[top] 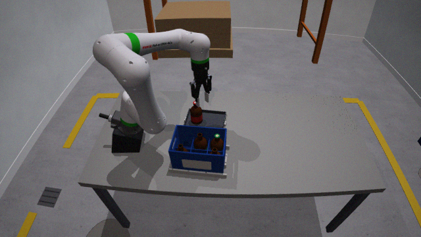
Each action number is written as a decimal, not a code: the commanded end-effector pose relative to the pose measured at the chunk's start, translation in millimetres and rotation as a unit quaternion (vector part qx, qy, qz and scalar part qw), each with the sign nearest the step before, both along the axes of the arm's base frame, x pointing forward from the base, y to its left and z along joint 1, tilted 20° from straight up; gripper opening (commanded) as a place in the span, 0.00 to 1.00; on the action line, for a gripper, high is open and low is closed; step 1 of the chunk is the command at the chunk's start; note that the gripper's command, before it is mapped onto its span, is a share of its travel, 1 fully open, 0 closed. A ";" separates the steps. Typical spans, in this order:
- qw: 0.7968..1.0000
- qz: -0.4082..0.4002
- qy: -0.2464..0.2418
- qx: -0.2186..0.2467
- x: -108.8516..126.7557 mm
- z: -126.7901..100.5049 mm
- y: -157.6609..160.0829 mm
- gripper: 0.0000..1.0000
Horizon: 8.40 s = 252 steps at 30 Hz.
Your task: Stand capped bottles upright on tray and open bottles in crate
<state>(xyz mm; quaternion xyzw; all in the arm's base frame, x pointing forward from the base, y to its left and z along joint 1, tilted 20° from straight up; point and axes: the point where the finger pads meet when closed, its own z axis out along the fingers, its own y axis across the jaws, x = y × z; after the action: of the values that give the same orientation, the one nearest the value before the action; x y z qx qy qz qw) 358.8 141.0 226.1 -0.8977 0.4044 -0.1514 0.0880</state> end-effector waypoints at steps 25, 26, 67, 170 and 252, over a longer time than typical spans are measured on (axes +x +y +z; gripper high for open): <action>1.000 0.000 0.000 0.000 44.4 16.2 -51.2 0.38; 1.000 0.000 0.000 0.000 46.1 16.7 -54.0 0.38; 1.000 0.001 0.001 0.000 80.4 24.1 -158.5 0.38; 1.000 0.001 0.002 0.000 108.9 -33.1 -217.8 0.38; 1.000 0.001 0.002 0.001 99.4 -6.8 -218.8 0.00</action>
<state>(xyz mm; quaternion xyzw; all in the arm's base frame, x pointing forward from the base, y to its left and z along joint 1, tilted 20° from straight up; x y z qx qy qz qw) 461.7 -77.5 209.3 -0.8983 0.4038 -0.1496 0.0879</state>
